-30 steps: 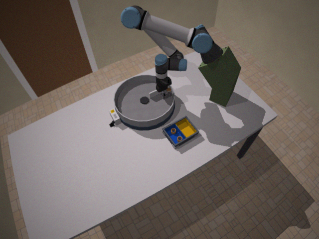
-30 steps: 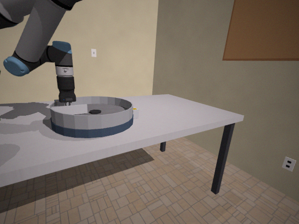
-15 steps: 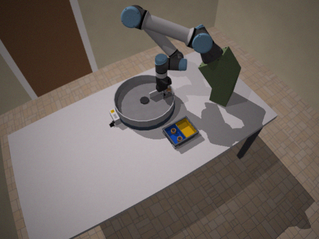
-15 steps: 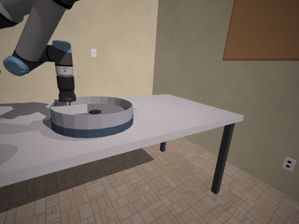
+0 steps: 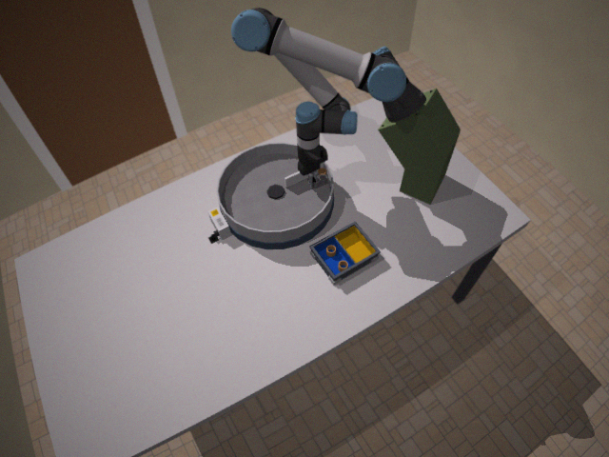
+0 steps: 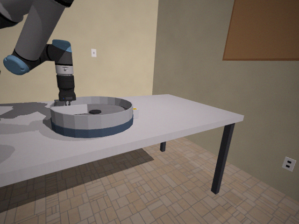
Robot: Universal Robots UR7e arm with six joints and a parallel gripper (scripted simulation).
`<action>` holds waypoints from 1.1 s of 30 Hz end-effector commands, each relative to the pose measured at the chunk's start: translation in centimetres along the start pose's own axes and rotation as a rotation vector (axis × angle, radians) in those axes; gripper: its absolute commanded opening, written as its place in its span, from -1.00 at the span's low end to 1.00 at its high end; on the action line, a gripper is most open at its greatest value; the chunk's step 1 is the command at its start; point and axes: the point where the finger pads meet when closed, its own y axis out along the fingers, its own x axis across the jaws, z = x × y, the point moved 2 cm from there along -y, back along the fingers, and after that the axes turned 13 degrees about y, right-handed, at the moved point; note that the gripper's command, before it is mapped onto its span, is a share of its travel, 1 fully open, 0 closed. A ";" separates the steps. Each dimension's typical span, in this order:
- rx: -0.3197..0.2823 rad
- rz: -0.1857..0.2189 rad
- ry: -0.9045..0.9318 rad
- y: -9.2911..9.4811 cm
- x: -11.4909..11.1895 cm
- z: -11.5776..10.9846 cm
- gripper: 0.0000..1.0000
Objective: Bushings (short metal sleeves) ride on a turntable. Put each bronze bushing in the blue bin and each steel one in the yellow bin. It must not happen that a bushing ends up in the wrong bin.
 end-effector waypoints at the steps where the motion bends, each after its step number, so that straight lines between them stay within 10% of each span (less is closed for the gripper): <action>1: 0.000 -0.001 0.000 -0.2 0.0 0.0 -1.00; 33: 0.000 -0.001 0.000 -1.1 0.0 0.0 -1.00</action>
